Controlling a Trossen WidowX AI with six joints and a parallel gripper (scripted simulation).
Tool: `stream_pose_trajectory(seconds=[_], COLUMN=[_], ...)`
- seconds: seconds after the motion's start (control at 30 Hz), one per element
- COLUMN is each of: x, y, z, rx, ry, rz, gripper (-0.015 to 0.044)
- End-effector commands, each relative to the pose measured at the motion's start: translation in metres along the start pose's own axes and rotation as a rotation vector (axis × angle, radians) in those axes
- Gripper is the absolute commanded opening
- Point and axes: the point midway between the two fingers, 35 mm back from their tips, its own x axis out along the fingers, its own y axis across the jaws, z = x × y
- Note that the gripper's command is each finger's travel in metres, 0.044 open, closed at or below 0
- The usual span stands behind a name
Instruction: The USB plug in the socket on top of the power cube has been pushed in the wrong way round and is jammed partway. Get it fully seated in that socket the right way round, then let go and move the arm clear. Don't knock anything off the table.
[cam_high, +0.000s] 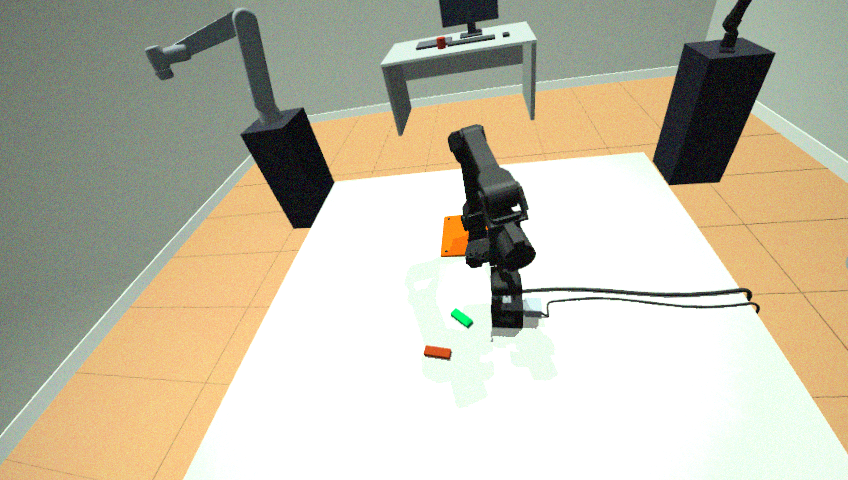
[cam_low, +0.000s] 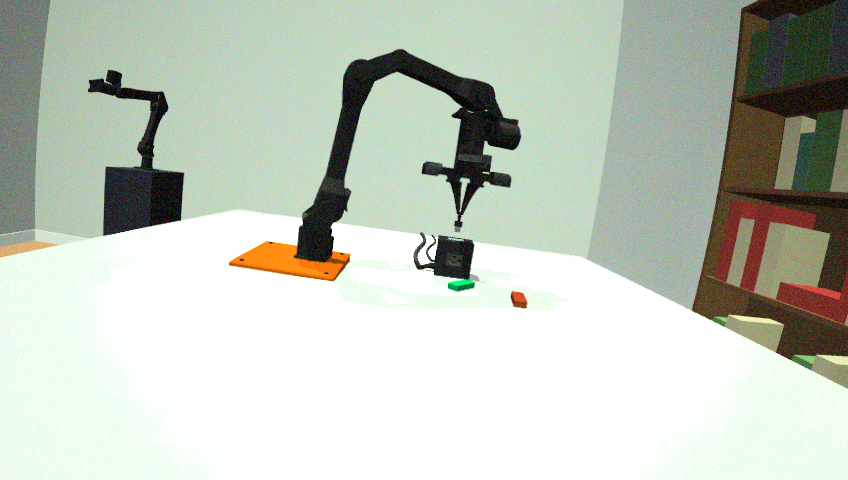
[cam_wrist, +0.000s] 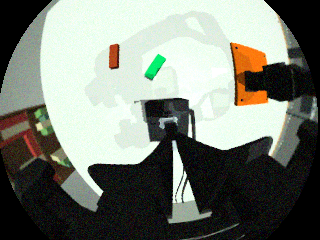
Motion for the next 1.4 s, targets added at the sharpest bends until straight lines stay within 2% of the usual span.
stream_pose_trajectory(seconds=[0.0,1.37], x=[0.0002,0.0051], y=[0.0003,0.0006], z=[-0.0008,-0.0027], rx=[0.009,0.039], ry=[0.007,0.025], rz=[0.002,0.004], gripper=[0.0,0.0])
